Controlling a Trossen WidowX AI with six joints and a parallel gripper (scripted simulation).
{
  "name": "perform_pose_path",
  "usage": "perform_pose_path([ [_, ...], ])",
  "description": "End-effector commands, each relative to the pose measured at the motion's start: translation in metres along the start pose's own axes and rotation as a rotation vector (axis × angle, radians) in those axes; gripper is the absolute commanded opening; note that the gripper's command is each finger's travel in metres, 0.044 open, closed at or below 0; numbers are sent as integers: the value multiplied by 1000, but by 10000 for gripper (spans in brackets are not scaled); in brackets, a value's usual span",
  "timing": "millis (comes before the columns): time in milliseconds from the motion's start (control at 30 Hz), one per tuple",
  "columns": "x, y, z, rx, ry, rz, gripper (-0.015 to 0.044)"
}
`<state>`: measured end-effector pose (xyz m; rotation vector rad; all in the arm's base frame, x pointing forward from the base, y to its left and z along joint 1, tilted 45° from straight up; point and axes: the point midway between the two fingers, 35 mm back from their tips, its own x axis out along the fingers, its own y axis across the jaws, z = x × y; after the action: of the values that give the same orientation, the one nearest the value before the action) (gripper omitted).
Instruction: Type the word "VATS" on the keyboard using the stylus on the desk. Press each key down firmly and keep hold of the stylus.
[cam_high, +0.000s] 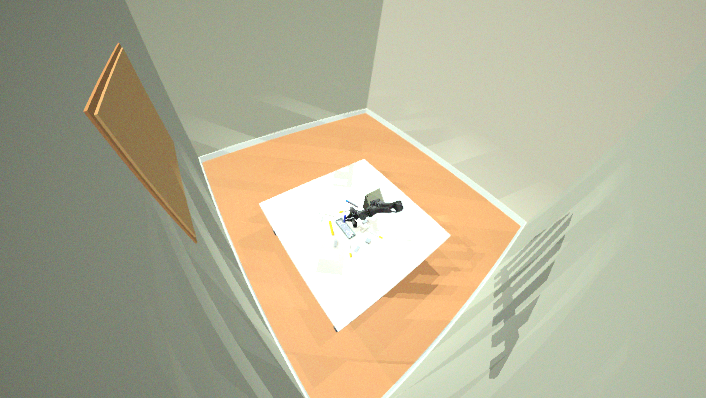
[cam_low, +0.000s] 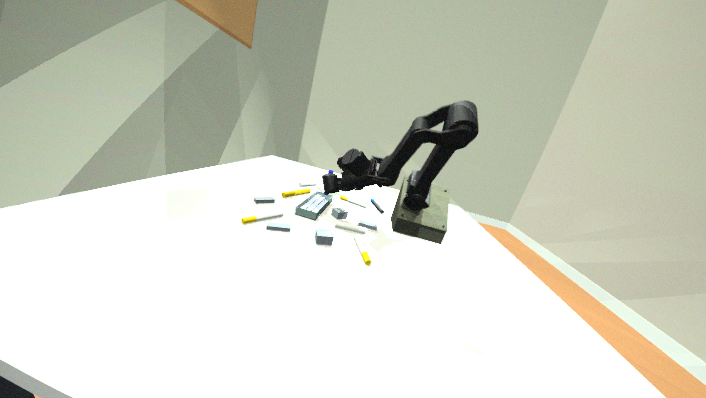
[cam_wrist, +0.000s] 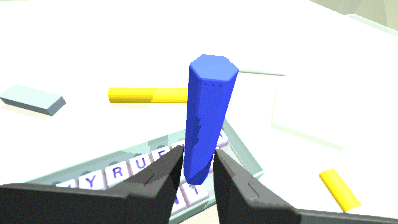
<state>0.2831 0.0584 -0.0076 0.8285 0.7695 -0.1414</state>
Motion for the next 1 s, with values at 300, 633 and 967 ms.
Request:
perform_pose_path([
  [300,1,-2,-2,4,-1,-8,81],
  [633,-4,-2,10,4,-1,-9,81],
  [967,-18,-2,32,3,-3,-8,81],
])
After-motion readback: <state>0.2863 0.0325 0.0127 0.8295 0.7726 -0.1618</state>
